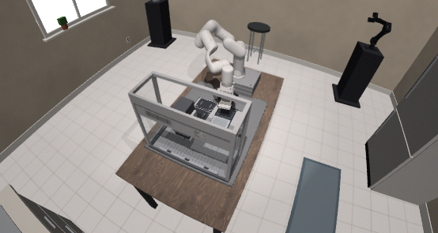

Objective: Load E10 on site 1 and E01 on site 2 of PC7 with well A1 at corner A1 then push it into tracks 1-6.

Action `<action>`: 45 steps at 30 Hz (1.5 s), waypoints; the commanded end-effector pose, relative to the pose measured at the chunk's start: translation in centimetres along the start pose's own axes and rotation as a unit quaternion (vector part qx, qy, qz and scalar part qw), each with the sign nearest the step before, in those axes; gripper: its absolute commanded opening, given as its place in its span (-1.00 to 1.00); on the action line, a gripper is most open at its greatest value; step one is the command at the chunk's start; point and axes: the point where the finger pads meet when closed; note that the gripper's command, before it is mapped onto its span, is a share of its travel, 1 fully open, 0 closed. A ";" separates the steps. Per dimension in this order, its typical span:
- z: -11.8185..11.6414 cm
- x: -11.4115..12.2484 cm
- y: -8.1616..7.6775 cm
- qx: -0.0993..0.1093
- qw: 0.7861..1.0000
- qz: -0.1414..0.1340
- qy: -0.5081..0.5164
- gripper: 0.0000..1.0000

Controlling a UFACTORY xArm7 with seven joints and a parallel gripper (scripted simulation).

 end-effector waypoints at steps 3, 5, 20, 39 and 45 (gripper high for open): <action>-0.1 -0.1 -0.1 0.004 0.997 0.003 0.071 -1.00; -0.1 -0.1 -0.1 0.004 0.996 0.003 0.087 -1.00; -0.1 -0.1 -0.1 0.004 0.954 0.004 0.299 -1.00; -0.1 -0.1 -0.1 0.002 0.832 0.005 0.554 -1.00; -0.1 -0.1 -0.1 0.002 0.773 0.005 0.634 -1.00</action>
Point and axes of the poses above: the point where the finger pads meet when closed, its own y axis out along the fingers, its own z axis across the jaws, x = y × z, and after that the axes turned 2 degrees about y, right-handed
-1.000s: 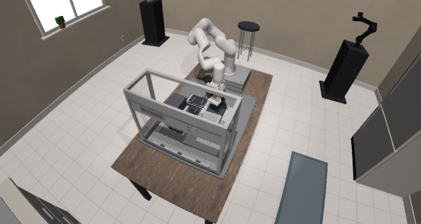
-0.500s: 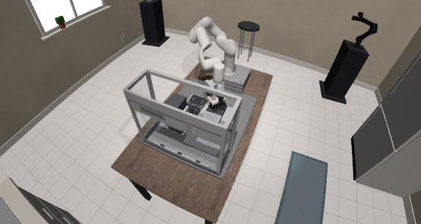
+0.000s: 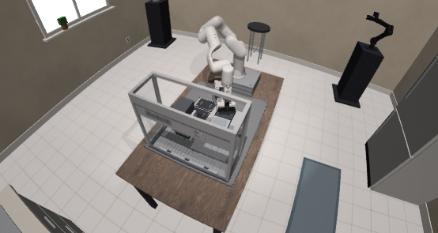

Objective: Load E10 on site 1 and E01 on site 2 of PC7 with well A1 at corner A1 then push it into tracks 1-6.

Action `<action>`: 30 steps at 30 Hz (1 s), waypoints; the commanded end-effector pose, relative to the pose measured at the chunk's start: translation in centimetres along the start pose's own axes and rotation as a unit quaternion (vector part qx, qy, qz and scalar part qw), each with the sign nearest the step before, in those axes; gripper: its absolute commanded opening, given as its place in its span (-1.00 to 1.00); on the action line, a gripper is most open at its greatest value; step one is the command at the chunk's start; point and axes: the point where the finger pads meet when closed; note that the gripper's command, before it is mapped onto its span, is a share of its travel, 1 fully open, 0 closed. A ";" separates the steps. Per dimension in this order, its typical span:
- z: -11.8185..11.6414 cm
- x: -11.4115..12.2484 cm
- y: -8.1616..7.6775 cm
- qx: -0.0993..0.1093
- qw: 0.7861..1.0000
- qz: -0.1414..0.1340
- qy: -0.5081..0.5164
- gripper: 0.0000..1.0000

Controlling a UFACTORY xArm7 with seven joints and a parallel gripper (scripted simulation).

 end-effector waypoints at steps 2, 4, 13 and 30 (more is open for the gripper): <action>-0.1 0.0 -0.1 -0.003 0.994 0.004 0.105 -1.00; -0.1 0.0 -0.1 -0.003 0.990 0.004 0.138 -1.00; -0.1 0.0 -0.1 -0.003 0.971 0.004 0.239 -1.00; -0.1 0.0 -0.1 -0.003 0.971 0.003 0.238 -1.00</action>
Point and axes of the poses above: the point where the finger pads meet when closed, its own y axis out along the fingers, its own z axis across the jaws, x = y × z, and after that the axes turned 2 degrees about y, right-handed
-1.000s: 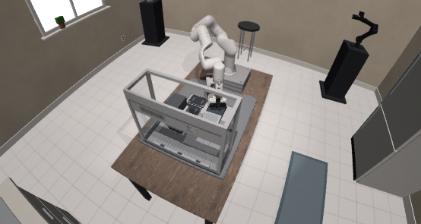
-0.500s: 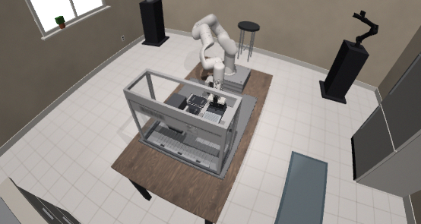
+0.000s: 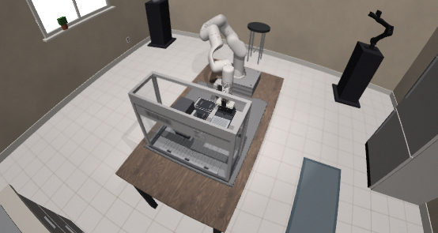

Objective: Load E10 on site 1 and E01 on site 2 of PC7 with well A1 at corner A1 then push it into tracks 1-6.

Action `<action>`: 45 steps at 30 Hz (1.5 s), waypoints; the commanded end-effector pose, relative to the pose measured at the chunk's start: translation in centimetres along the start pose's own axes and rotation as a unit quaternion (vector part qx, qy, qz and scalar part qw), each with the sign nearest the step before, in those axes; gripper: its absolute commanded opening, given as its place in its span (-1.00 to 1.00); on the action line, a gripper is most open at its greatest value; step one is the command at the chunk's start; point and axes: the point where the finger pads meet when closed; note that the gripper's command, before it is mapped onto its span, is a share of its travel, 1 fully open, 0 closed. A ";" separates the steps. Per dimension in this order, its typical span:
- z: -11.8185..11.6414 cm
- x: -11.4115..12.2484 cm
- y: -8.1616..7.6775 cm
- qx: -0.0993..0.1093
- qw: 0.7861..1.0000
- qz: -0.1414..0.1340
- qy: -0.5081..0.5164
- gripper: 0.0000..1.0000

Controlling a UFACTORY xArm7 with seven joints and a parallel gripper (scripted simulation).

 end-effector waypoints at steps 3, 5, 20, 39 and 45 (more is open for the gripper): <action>-0.1 0.0 -0.1 -0.002 1.000 0.000 0.000 -1.00; -0.1 0.0 0.2 -0.002 1.000 0.000 0.000 -1.00; -0.1 0.0 2.4 -0.002 1.000 0.000 0.000 -1.00; -0.1 0.0 5.2 -0.002 1.000 0.000 0.000 -1.00; -0.1 0.0 6.1 -0.002 1.000 0.000 0.000 -1.00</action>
Point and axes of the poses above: the point where the finger pads meet when closed, its own y axis out along the fingers, its own z axis across the jaws, x = y × z, and after that the axes turned 2 degrees about y, right-handed
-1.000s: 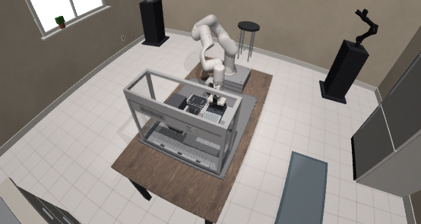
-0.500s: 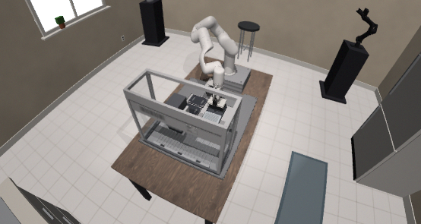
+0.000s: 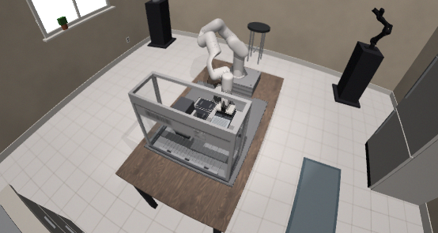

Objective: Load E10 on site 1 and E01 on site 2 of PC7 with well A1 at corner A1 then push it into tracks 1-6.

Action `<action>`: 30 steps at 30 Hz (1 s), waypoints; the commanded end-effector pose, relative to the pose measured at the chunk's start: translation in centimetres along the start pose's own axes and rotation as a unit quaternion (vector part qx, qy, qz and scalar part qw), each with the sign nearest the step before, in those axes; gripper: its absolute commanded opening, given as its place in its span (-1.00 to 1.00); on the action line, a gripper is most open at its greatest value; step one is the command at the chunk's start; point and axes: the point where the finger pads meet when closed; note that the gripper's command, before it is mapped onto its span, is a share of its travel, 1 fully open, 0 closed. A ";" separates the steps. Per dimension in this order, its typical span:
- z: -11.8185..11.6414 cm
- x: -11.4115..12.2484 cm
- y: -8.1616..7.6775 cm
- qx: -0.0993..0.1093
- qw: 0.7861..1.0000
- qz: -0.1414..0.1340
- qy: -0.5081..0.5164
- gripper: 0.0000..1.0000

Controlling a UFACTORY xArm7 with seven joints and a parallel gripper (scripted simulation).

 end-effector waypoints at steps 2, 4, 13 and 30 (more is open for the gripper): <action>-0.1 0.0 0.5 -0.002 1.000 0.000 0.000 -1.00; -0.1 0.0 0.9 -0.002 1.000 0.000 0.000 -1.00; -0.1 0.0 2.4 -0.002 1.000 0.000 0.000 -1.00; -0.2 0.0 3.9 -0.002 1.000 0.000 0.000 -1.00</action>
Point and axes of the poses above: the point where the finger pads meet when closed, its own y axis out along the fingers, its own z axis across the jaws, x = y × z, and after that the axes turned 2 degrees about y, right-handed
